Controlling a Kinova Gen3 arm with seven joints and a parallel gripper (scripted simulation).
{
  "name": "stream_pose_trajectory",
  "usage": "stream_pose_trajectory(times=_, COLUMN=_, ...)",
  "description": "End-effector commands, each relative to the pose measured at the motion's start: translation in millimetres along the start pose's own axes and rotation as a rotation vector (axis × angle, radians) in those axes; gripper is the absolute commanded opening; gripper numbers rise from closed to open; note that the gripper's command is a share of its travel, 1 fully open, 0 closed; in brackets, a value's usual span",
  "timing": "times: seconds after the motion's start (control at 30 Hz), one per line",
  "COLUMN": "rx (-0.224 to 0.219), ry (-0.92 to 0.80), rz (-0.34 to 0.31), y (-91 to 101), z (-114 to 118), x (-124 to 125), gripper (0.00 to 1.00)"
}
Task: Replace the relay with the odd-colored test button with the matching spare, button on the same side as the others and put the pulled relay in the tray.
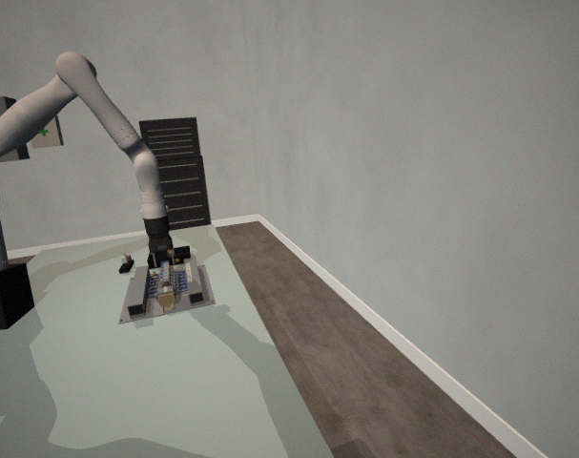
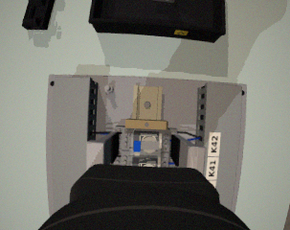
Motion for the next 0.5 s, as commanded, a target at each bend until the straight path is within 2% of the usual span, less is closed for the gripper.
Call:
stream_pose_trajectory(times=0.0, rx=-0.003, ry=0.000, rz=0.000, y=1.5, z=1.1, x=0.1, gripper=1.00)
stream_pose_trajectory(times=0.47, rx=-0.003, ry=0.000, rz=0.000, y=4.8, z=1.1, x=0.1, gripper=1.00)
Point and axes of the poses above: the point where the finger pads meet when closed, its own y axis back along the fingers, its own z axis across the jaws, x = y × z, the point moved 4 cm from there along y, back along the fingers, and after that the axes turned 12 degrees about -y, right-handed, at the moved point
